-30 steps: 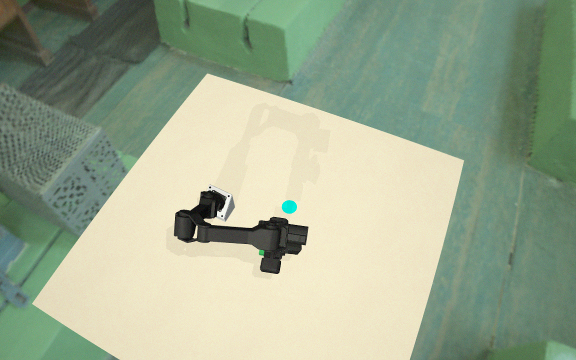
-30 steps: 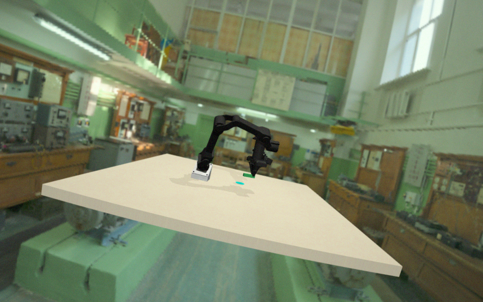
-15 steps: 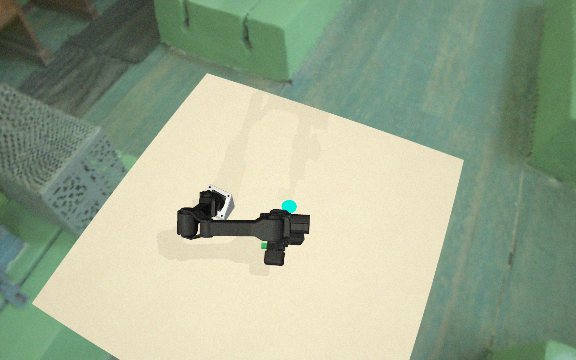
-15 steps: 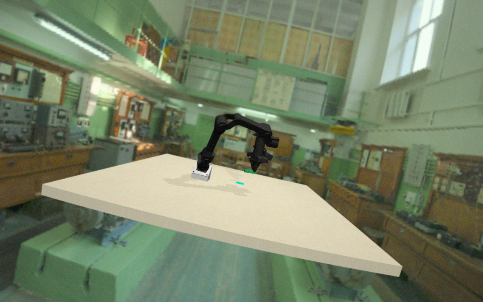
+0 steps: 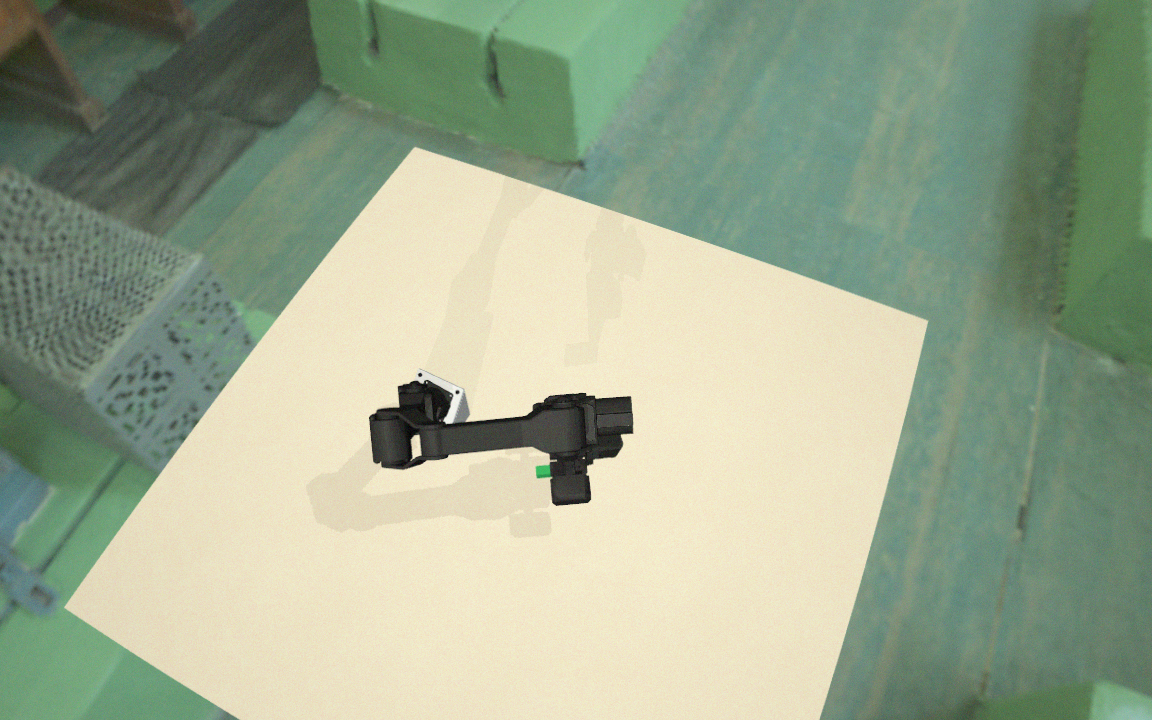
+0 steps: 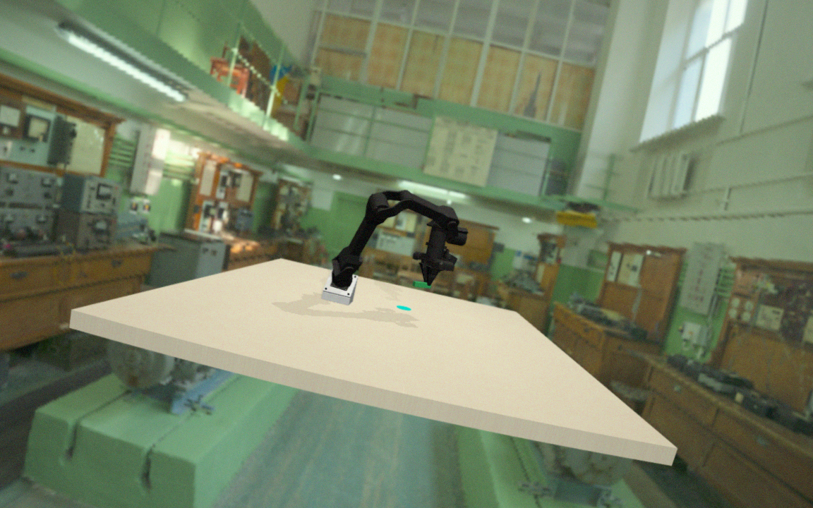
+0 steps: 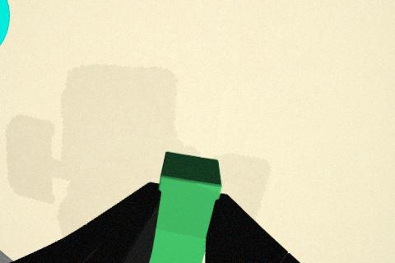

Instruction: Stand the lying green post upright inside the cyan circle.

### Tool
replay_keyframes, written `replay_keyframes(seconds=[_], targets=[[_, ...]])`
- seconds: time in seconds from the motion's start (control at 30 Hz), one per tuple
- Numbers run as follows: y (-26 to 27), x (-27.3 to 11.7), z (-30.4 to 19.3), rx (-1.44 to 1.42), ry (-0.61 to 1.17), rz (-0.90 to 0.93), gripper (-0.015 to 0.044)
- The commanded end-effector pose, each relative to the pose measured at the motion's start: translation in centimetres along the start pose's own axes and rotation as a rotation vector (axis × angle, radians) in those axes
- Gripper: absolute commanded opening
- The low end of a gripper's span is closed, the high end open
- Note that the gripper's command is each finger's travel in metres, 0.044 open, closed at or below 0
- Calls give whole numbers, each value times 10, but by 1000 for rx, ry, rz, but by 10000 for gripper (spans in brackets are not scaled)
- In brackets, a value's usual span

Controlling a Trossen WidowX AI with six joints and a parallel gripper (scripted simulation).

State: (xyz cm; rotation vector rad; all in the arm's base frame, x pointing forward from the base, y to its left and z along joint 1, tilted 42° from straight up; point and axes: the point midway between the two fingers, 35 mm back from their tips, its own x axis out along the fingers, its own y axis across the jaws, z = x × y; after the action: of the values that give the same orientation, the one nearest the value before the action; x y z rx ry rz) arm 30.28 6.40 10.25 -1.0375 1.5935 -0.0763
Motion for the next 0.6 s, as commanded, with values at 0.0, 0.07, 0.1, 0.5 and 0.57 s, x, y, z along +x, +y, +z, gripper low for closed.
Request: replay_keyframes(seconds=[0.0, 0.07, 0.1, 0.5, 0.57], targets=[[13, -1, 7, -49, -2, 8, 23], [18, -2, 9, -73, -3, 10, 23], [21, -2, 11, -84, -4, 10, 23], [58, -5, 24, -225, -6, 15, 23], [64, -6, 25, -248, -6, 15, 23]])
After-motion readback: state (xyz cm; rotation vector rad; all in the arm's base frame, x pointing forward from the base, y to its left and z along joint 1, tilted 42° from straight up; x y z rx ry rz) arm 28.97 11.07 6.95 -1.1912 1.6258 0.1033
